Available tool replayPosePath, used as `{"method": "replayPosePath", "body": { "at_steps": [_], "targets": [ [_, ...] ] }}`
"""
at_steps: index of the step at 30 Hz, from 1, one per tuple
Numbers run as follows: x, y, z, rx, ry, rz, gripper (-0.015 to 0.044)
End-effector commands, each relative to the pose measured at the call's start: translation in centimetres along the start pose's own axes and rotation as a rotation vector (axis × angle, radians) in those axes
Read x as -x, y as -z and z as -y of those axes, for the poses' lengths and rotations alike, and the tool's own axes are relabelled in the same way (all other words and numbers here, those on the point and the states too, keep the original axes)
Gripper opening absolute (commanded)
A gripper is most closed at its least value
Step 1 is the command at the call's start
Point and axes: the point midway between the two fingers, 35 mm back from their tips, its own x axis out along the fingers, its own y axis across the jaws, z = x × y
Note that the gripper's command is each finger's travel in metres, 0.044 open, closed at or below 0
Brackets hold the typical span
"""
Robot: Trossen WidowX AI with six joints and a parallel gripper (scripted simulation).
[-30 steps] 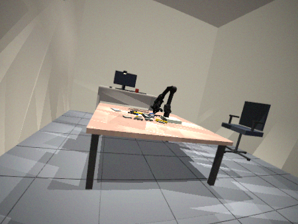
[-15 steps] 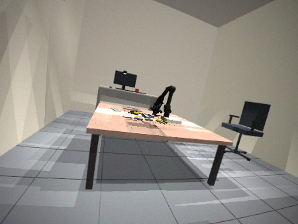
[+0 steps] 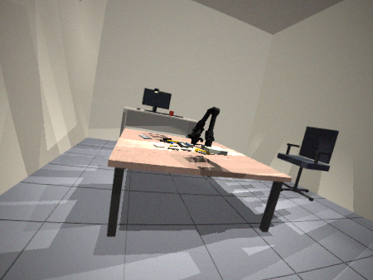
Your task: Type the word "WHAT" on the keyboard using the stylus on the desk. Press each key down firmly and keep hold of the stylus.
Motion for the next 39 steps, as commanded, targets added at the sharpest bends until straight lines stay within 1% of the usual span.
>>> {"method": "replayPosePath", "body": {
  "at_steps": [1,5,10,17,24,26,32,36,39],
  "targets": [
    [0.0,0.0,0.0,0.0,0.0,0.0,0.0052],
    [0.0,0.0,0.0,0.0,0.0,0.0,0.015],
    [0.2,-0.1,0.0,0.0,0.0,0.0,0.015],
    [5.0,-2.9,-0.1,-0.004,-0.002,0.005,0.015],
    [4.8,-2.8,-0.2,-0.016,-0.009,0.0,0.015],
    [4.6,-2.9,-0.3,-0.125,-0.034,-0.028,0.015],
    [3.9,-3.1,-0.9,-0.609,-0.089,-0.194,0.015],
    [3.5,-3.2,-1.1,-0.921,-0.064,-0.323,0.015],
    [3.3,-3.3,-1.2,-1.148,-0.01,-0.42,0.015]
  ]
}}
